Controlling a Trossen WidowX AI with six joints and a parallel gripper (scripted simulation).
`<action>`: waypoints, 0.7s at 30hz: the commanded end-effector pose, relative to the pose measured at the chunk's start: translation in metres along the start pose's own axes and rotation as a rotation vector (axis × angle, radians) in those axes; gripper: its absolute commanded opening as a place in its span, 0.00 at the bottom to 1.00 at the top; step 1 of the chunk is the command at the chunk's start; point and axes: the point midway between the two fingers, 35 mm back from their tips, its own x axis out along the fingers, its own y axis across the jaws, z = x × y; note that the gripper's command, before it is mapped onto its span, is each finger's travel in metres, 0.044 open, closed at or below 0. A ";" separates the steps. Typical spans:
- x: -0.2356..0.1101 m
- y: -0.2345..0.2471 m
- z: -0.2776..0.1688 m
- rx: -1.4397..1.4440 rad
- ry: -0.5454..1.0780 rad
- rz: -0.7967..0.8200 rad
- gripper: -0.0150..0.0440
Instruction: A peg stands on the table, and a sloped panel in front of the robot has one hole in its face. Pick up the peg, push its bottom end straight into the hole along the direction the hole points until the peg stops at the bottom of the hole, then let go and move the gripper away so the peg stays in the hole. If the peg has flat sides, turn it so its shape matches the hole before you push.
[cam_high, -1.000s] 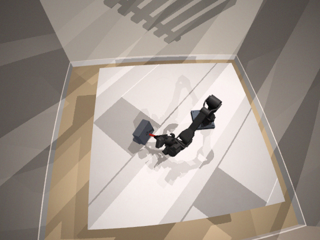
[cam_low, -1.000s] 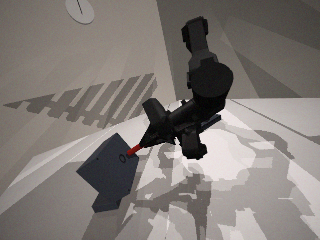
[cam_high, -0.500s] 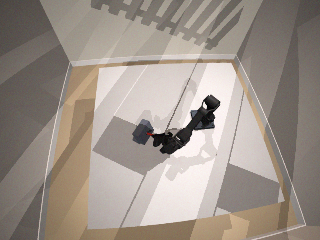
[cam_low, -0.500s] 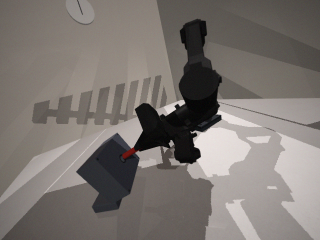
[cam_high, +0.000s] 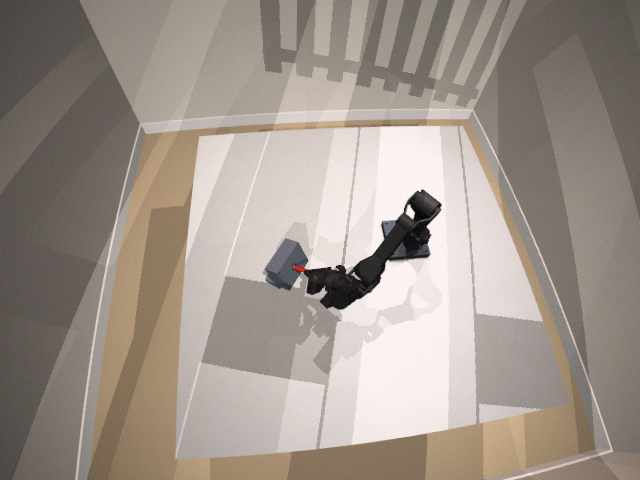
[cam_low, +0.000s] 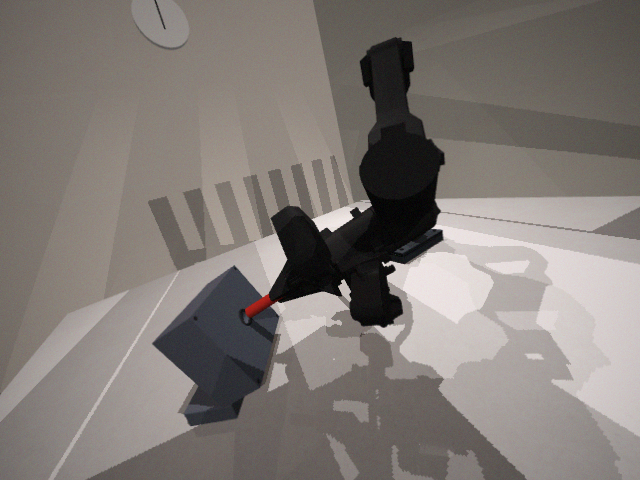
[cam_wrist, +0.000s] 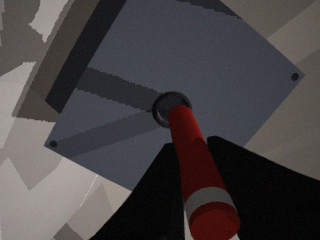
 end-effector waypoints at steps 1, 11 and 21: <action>0.000 0.001 0.000 0.005 0.001 0.000 0.25; 0.000 0.004 0.000 0.004 0.001 0.000 0.25; 0.002 0.006 0.000 0.004 0.001 0.000 0.25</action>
